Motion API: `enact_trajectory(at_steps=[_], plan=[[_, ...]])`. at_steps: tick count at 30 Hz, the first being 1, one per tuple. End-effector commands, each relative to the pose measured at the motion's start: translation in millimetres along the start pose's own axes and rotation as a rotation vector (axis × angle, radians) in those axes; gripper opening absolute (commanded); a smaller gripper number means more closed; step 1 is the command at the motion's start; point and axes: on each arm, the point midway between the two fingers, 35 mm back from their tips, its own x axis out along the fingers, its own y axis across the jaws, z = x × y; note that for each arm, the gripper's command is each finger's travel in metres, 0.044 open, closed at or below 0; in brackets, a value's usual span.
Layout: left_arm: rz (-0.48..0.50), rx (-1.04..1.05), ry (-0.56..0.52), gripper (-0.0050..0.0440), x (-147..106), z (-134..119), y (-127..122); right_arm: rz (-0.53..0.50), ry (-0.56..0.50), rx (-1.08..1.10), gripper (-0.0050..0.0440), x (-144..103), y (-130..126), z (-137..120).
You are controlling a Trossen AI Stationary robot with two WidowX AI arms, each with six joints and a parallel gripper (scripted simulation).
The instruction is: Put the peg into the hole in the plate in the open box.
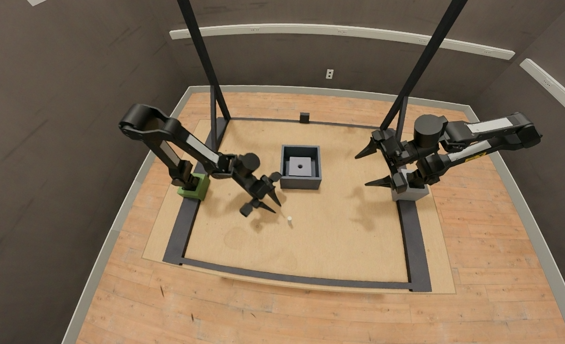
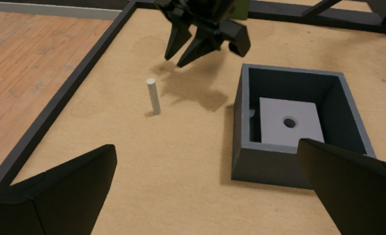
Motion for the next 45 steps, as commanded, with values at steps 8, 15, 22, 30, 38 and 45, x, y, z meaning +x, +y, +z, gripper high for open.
enact_trajectory(at_steps=[8, 15, 22, 30, 38, 45], plan=[[0.002, -0.002, -0.017, 0.0440, -2.3, 5.9, 0.4, 0.044, 0.057, -0.016, 0.0346, 10.1, 11.6, 33.9], [0.002, -0.002, -0.017, 0.0440, -2.3, 5.9, 0.4, 0.081, 0.177, -0.088, 0.0440, 28.2, 14.6, 59.2], [0.002, -0.002, -0.017, 0.0440, -2.3, 5.9, 0.4, 0.136, 0.296, -0.164, 0.0440, 41.1, 10.9, 91.7], [0.002, -0.002, -0.017, 0.0440, -2.3, 5.9, 0.4, 0.166, 0.490, -0.224, 0.0440, 33.8, -2.6, 89.2], [0.002, -0.002, -0.017, 0.0440, -2.3, 5.9, 0.4, 0.199, 0.655, -0.254, 0.0440, 18.7, -14.7, 86.4], [0.002, -0.002, -0.017, 0.0440, -2.3, 5.9, 0.4, 0.202, 0.660, -0.254, 0.0440, 17.8, -13.9, 86.6]])
